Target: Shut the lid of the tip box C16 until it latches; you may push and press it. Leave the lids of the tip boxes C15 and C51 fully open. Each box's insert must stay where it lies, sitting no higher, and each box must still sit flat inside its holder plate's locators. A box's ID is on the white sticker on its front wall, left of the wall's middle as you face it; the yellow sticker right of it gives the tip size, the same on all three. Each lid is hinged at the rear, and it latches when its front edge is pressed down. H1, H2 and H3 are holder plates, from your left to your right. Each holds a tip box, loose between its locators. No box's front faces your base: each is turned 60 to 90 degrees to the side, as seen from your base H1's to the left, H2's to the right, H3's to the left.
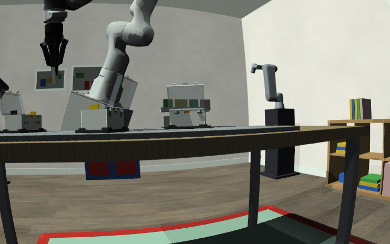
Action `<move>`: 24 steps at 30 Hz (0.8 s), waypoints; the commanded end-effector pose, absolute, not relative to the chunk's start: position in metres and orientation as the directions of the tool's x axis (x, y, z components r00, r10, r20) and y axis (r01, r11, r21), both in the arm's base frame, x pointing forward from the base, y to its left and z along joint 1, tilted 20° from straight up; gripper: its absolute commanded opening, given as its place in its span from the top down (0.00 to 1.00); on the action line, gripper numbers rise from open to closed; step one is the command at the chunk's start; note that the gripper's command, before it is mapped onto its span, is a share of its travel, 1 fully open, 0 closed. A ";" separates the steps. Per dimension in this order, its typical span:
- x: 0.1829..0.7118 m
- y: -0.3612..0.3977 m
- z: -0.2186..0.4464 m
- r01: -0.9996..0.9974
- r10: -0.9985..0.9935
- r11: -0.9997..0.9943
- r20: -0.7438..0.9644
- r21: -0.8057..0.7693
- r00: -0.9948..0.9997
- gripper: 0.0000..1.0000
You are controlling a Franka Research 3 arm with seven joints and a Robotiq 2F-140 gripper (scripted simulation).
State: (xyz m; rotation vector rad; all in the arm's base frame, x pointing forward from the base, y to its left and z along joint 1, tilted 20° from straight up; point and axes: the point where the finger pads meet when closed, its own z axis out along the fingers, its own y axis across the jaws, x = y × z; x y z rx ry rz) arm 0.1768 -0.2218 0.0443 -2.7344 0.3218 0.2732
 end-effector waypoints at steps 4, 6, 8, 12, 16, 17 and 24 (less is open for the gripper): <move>0.190 -0.253 0.037 -0.273 -0.261 -0.902 -0.079 -0.336 0.962 1.00; 0.192 -0.262 0.034 -0.300 -0.308 -0.891 -0.033 -0.342 0.951 1.00; 0.194 -0.271 0.031 -0.321 -0.342 -0.881 0.002 -0.347 0.940 1.00; 0.198 -0.290 0.025 -0.321 -0.342 -0.881 0.002 -0.347 0.940 1.00; 0.203 -0.308 0.019 -0.321 -0.342 -0.881 0.002 -0.347 0.940 1.00; 0.204 -0.313 0.018 -0.321 -0.342 -0.881 0.002 -0.347 0.940 1.00; 0.209 -0.336 0.010 -0.321 -0.342 -0.881 0.002 -0.347 0.940 1.00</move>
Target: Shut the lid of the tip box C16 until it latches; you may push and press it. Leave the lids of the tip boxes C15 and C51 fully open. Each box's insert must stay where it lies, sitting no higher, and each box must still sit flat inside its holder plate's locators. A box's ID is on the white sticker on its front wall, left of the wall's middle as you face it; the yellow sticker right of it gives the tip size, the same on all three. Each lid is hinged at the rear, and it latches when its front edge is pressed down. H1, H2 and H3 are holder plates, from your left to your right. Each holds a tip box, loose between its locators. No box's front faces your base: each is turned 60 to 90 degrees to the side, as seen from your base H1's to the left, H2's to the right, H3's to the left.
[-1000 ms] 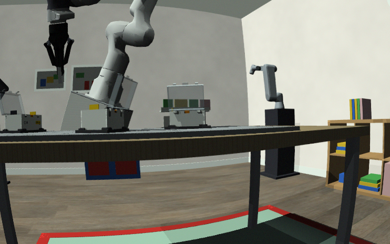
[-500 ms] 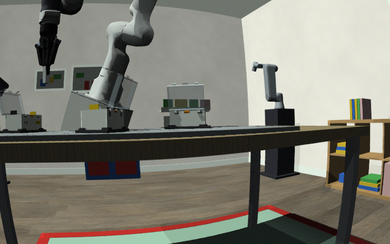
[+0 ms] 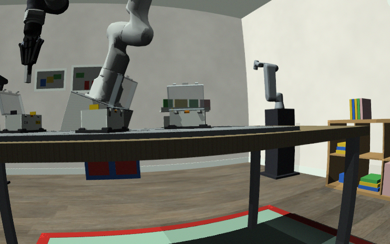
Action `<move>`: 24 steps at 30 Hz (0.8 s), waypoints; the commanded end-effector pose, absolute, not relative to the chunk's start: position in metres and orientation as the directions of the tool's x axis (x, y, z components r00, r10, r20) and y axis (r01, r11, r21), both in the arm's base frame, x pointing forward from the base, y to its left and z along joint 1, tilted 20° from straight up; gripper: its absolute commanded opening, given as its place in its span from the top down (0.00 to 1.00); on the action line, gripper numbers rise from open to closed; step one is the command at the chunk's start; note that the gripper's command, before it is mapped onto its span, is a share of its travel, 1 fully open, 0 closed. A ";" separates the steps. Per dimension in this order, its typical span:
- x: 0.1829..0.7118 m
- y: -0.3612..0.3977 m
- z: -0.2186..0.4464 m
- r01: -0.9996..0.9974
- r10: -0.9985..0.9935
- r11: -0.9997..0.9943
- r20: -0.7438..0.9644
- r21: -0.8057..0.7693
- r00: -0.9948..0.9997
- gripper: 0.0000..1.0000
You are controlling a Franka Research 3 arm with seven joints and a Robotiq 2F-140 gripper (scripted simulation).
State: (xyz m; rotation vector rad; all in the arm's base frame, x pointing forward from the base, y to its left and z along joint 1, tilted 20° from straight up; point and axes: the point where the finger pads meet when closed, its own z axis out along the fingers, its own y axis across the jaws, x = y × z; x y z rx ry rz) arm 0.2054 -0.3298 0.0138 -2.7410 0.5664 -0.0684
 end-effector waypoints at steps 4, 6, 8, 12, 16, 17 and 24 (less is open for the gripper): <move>0.213 -0.355 0.004 -0.321 -0.342 -0.881 0.002 -0.347 0.940 1.00; 0.215 -0.364 0.001 -0.321 -0.342 -0.881 0.002 -0.347 0.940 1.00; 0.217 -0.374 -0.001 -0.321 -0.342 -0.881 0.002 -0.347 0.940 1.00; 0.221 -0.392 -0.007 -0.321 -0.342 -0.881 0.002 -0.347 0.940 1.00; 0.223 -0.402 -0.010 -0.321 -0.342 -0.881 0.002 -0.347 0.940 1.00; 0.224 -0.406 -0.012 -0.321 -0.342 -0.881 0.002 -0.347 0.940 1.00; 0.229 -0.425 -0.018 -0.321 -0.342 -0.881 0.002 -0.347 0.940 1.00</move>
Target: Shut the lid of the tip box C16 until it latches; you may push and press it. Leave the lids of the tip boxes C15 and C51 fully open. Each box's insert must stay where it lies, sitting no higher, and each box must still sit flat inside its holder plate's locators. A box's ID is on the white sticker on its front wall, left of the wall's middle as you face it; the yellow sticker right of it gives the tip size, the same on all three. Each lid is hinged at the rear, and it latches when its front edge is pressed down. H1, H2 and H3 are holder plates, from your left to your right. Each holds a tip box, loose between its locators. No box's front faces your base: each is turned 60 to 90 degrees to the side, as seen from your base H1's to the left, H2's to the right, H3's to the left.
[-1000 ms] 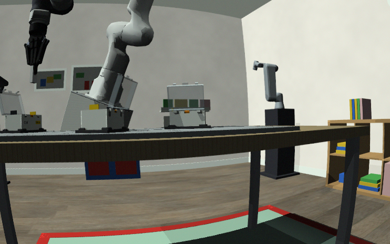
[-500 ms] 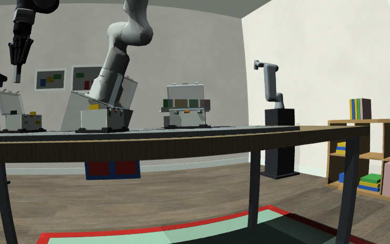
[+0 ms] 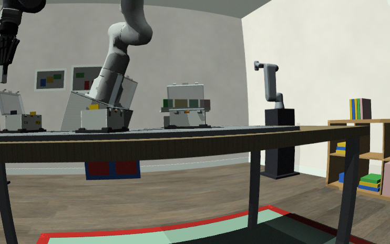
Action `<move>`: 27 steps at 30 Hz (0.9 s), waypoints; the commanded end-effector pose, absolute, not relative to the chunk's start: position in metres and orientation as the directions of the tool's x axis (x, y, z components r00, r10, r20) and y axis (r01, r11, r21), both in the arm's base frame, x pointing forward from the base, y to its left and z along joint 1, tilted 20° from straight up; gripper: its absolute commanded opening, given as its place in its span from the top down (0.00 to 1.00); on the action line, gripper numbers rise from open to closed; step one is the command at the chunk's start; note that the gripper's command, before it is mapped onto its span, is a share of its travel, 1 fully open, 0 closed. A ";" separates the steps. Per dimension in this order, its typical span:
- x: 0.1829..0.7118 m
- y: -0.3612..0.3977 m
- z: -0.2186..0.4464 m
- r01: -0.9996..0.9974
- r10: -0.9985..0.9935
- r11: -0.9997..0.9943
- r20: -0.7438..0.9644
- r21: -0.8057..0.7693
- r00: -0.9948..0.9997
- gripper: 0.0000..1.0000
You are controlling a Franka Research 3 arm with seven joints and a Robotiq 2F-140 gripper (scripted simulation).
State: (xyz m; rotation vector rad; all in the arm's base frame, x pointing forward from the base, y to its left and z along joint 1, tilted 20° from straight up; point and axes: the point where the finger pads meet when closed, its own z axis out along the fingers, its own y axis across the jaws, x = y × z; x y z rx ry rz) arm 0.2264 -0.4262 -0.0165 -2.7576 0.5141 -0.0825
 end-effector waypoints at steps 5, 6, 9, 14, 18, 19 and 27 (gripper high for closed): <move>0.229 -0.425 -0.018 -0.321 -0.342 -0.881 0.002 -0.347 0.940 1.00; 0.229 -0.425 -0.018 -0.321 -0.342 -0.881 0.002 -0.347 0.940 1.00; 0.229 -0.425 -0.018 -0.321 -0.342 -0.881 0.002 -0.347 0.940 1.00; 0.229 -0.422 -0.025 -0.321 -0.342 -0.881 0.002 -0.347 0.940 1.00; 0.229 -0.422 -0.025 -0.321 -0.342 -0.881 0.002 -0.347 0.940 1.00; 0.229 -0.422 -0.025 -0.321 -0.342 -0.881 0.002 -0.347 0.940 1.00; 0.229 -0.422 -0.025 -0.321 -0.342 -0.881 0.002 -0.347 0.940 1.00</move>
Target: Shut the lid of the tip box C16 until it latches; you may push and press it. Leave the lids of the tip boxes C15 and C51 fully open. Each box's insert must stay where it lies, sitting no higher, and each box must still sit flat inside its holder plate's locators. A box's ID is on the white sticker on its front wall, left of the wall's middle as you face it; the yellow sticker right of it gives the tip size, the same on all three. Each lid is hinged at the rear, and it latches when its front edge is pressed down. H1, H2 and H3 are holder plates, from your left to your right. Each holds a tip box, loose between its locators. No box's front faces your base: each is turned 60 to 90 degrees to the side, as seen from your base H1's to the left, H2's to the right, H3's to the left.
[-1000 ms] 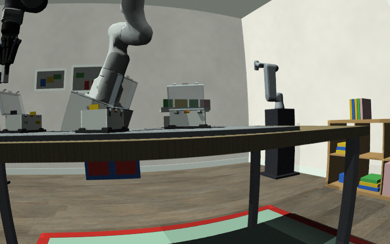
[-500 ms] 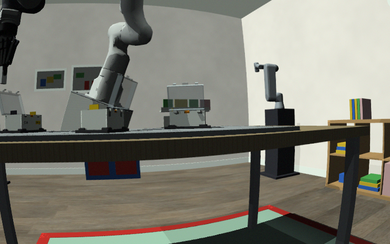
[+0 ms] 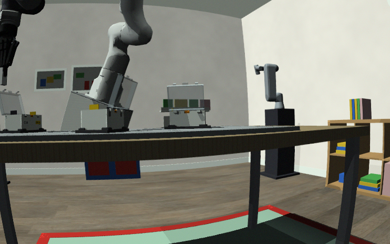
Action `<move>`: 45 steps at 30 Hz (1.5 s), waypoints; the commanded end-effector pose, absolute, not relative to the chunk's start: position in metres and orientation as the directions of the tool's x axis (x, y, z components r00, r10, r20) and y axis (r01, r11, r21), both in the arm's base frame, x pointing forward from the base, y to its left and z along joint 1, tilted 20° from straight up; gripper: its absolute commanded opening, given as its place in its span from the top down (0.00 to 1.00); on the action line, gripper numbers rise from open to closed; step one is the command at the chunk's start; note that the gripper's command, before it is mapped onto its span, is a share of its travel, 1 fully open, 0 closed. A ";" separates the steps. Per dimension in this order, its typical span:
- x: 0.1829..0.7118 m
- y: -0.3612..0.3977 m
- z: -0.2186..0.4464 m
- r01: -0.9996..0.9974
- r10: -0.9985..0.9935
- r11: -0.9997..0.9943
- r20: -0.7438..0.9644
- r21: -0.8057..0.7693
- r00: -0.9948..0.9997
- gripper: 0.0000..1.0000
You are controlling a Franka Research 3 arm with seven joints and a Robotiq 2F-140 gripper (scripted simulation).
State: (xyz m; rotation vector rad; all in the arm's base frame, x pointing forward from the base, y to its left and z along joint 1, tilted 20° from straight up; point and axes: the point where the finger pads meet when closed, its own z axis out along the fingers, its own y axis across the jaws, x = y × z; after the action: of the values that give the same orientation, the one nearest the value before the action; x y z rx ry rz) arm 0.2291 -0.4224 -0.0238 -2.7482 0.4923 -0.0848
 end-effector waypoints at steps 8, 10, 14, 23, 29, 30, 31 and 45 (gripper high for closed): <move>0.230 -0.419 -0.033 -0.321 -0.342 -0.881 0.002 -0.347 0.940 1.00; 0.231 -0.418 -0.036 -0.321 -0.342 -0.881 0.002 -0.347 0.940 1.00; 0.231 -0.417 -0.039 -0.321 -0.342 -0.881 0.002 -0.347 0.940 1.00; 0.233 -0.412 -0.053 -0.321 -0.342 -0.881 0.002 -0.347 0.940 1.00; 0.234 -0.409 -0.062 -0.321 -0.342 -0.881 0.002 -0.347 0.940 1.00; 0.234 -0.409 -0.062 -0.321 -0.342 -0.881 0.002 -0.347 0.940 1.00; 0.234 -0.409 -0.062 -0.321 -0.342 -0.881 0.002 -0.347 0.940 1.00; 0.236 -0.405 -0.075 -0.321 -0.342 -0.881 0.002 -0.347 0.940 1.00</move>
State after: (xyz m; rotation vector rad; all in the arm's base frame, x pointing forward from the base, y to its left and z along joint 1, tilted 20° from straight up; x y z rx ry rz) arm 0.2358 -0.4038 -0.0734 -2.7437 0.4938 -0.0824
